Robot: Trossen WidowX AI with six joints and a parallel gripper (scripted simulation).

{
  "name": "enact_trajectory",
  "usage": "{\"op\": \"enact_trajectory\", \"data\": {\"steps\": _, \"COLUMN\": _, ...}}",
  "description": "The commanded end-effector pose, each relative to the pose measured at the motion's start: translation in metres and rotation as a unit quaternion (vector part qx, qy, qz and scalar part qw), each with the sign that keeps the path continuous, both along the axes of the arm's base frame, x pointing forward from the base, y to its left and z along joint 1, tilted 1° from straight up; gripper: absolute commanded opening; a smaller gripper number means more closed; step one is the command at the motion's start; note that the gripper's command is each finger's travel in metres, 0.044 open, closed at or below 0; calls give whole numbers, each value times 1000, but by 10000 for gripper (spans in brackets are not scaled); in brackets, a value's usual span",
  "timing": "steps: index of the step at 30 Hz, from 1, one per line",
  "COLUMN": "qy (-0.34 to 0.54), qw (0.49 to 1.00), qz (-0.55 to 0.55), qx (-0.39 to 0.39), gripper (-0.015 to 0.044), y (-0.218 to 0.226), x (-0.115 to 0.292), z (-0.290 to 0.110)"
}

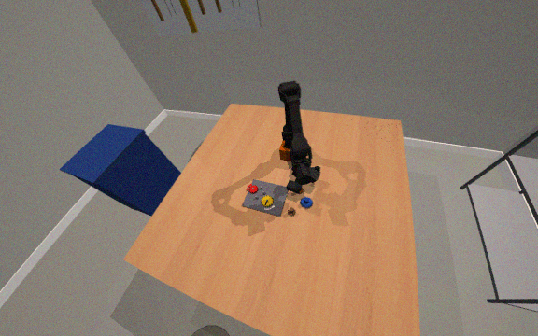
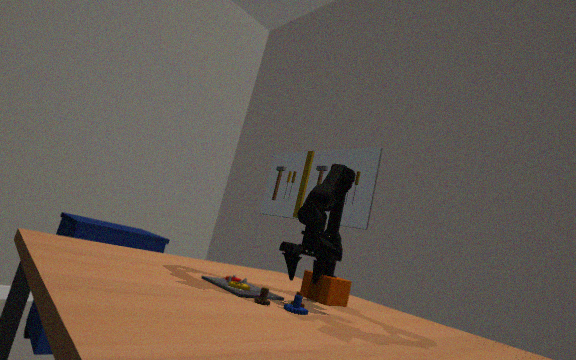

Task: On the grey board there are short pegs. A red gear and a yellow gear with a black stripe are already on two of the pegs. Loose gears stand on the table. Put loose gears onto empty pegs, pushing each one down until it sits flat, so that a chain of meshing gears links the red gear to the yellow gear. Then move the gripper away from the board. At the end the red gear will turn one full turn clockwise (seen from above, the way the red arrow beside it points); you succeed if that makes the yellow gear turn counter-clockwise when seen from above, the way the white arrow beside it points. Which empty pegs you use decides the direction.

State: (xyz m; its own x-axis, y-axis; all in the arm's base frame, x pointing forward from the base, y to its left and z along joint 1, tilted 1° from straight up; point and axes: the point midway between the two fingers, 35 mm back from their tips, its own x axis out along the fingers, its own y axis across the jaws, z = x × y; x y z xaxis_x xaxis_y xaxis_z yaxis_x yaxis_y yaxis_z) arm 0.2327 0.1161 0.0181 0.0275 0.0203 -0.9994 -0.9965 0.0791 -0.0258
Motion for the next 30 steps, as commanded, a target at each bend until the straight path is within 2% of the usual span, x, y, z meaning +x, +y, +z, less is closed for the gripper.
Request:
{"op": "enact_trajectory", "data": {"steps": 1, "qy": 7, "qw": 1000, "qz": 14, "qx": -4, "gripper": 440, "y": 1, "x": 0, "z": 0}}
{"op": "enact_trajectory", "data": {"steps": 30, "qy": 7, "qw": 1000, "qz": 14, "qx": -4, "gripper": 440, "y": 1, "x": 1, "z": -43}}
